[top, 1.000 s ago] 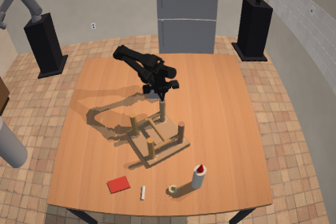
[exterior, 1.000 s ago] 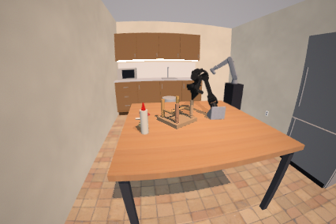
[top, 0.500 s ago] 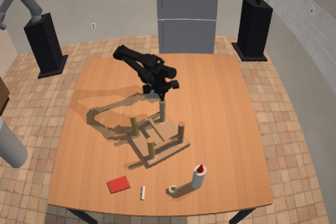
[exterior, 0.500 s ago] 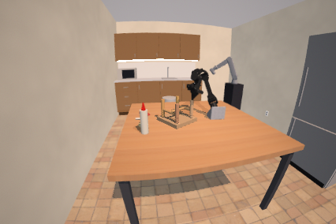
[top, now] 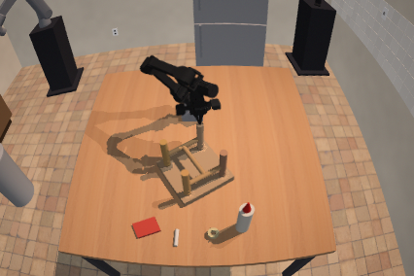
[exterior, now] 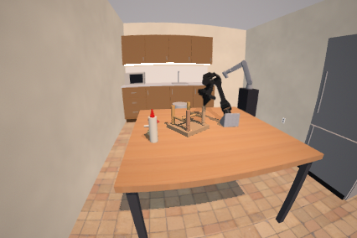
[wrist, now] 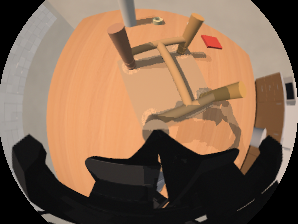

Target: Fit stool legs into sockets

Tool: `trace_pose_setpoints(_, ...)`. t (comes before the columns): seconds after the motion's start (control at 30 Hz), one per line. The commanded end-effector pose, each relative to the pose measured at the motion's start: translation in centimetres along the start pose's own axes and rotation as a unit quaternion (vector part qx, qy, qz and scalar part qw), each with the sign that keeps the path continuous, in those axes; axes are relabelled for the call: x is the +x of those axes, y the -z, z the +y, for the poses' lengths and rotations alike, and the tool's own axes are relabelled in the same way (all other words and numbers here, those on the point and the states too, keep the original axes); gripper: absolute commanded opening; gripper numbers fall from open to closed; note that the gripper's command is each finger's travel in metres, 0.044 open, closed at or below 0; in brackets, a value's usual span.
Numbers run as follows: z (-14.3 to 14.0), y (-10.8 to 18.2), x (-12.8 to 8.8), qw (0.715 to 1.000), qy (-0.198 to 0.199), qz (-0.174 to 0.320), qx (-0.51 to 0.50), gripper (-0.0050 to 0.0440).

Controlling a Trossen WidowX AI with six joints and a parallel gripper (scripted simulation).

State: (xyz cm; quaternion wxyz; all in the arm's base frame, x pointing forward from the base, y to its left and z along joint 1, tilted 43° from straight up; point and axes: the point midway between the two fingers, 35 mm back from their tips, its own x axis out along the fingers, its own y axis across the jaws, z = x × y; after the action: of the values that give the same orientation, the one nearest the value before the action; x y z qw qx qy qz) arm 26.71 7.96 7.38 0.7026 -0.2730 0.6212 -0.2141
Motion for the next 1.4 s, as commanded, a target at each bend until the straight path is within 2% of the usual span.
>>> trace_pose_setpoints(0.0, 0.1, -0.3, -0.8, 1.000, -0.003, -0.006, 0.001, 0.0000)
trace_pose_setpoints(0.33, 0.2, -0.6, -2.4, 1.000, -0.009, -0.015, 0.001, 0.0000)
trace_pose_setpoints(0.53, -0.3, -0.9, -2.1, 1.000, -0.005, -0.010, 0.010, 0.0000)
trace_pose_setpoints(0.67, -4.1, -3.6, -2.1, 0.996, 0.004, 0.002, 0.086, 0.0000)
trace_pose_setpoints(0.9, -10.5, -6.6, -2.0, 0.985, 0.037, 0.009, 0.170, 0.0000)
trace_pose_setpoints(0.97, -10.5, -6.6, -2.0, 0.985, 0.037, 0.009, 0.170, 0.0000)
trace_pose_setpoints(1.1, -15.3, -7.9, -2.0, 0.974, 0.068, 0.011, 0.214, 0.0000)
trace_pose_setpoints(1.37, -15.9, -8.0, -2.0, 0.973, 0.072, 0.012, 0.220, 0.0000)
